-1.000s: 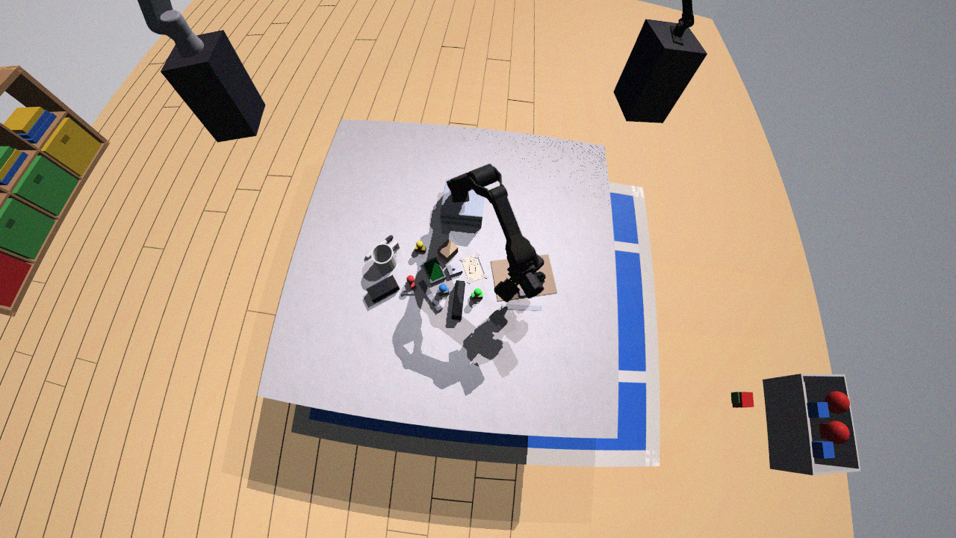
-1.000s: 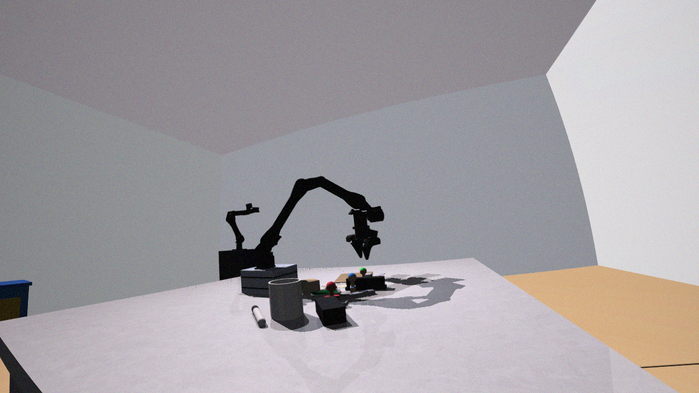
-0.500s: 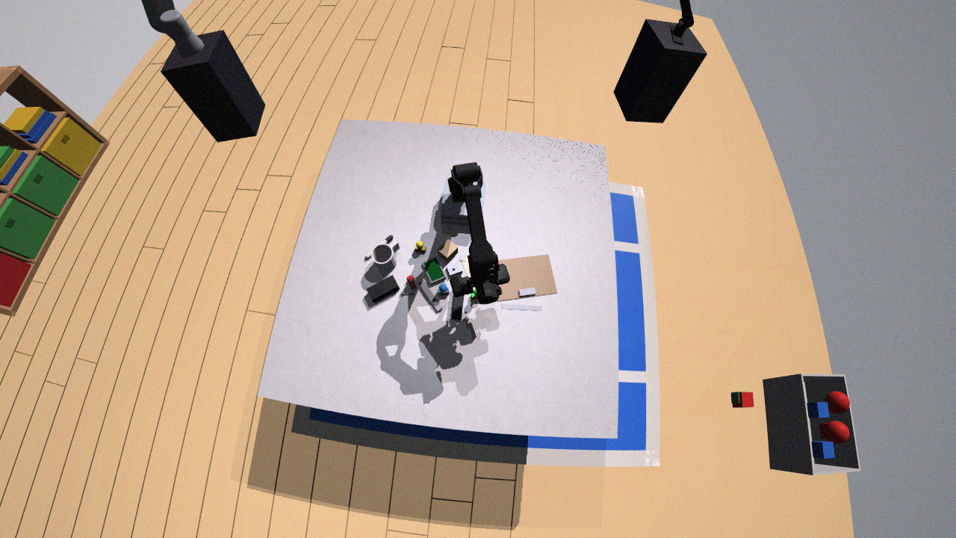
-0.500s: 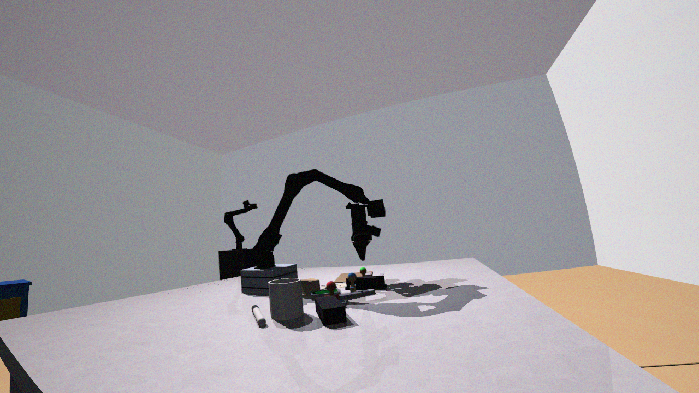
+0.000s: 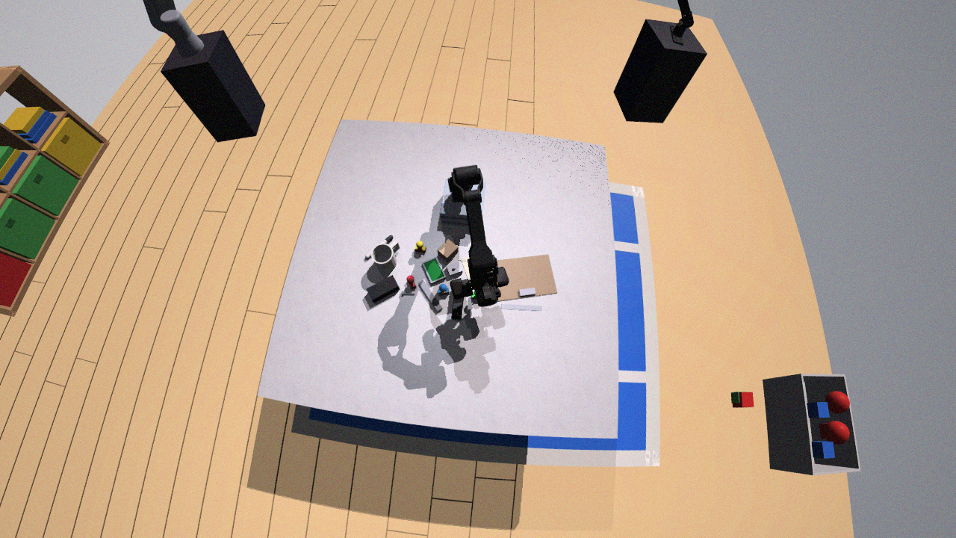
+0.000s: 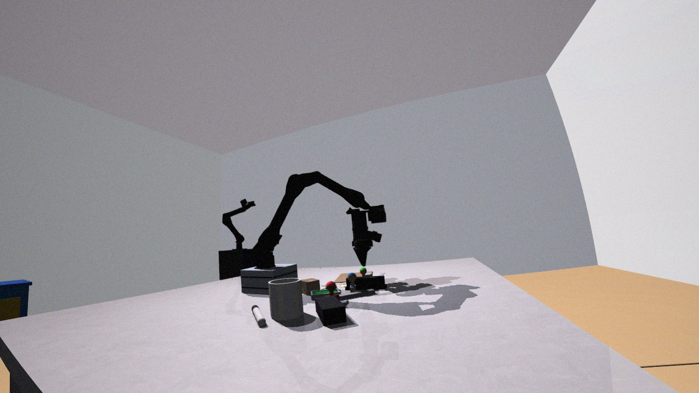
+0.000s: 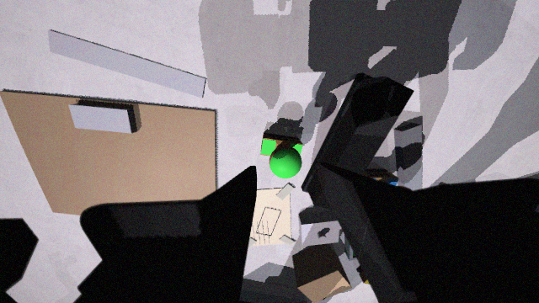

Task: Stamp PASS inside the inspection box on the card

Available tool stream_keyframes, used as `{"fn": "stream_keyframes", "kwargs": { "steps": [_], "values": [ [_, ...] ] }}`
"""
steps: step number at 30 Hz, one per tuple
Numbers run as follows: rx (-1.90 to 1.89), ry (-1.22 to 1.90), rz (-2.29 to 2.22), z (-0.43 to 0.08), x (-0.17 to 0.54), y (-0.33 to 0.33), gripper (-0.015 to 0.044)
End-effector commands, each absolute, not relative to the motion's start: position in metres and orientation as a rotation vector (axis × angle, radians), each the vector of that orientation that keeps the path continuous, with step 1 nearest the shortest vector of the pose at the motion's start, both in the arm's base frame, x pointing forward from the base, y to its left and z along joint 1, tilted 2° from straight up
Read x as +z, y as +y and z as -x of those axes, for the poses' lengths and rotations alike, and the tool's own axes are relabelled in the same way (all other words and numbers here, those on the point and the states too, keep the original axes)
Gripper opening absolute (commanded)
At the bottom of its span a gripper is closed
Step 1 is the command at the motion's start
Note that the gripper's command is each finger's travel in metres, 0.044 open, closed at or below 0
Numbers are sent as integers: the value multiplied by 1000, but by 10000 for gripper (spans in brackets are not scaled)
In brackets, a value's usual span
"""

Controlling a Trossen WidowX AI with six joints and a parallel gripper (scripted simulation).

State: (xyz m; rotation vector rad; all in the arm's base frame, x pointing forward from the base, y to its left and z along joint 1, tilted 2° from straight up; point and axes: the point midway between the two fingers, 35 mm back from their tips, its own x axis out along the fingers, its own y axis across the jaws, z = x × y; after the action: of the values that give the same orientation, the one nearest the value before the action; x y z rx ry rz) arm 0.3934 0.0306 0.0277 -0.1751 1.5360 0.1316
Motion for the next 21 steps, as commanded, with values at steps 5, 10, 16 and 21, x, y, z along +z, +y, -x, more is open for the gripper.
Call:
{"fn": "stream_keyframes", "kwargs": {
  "steps": [5, 10, 16, 21],
  "values": [
    [124, 1536, 175, -394, 15, 29, 213],
    [124, 1536, 175, -394, 6, 29, 213],
    [124, 1536, 175, -394, -4, 28, 213],
    [124, 1536, 175, -393, -12, 28, 213]
  ]
}}
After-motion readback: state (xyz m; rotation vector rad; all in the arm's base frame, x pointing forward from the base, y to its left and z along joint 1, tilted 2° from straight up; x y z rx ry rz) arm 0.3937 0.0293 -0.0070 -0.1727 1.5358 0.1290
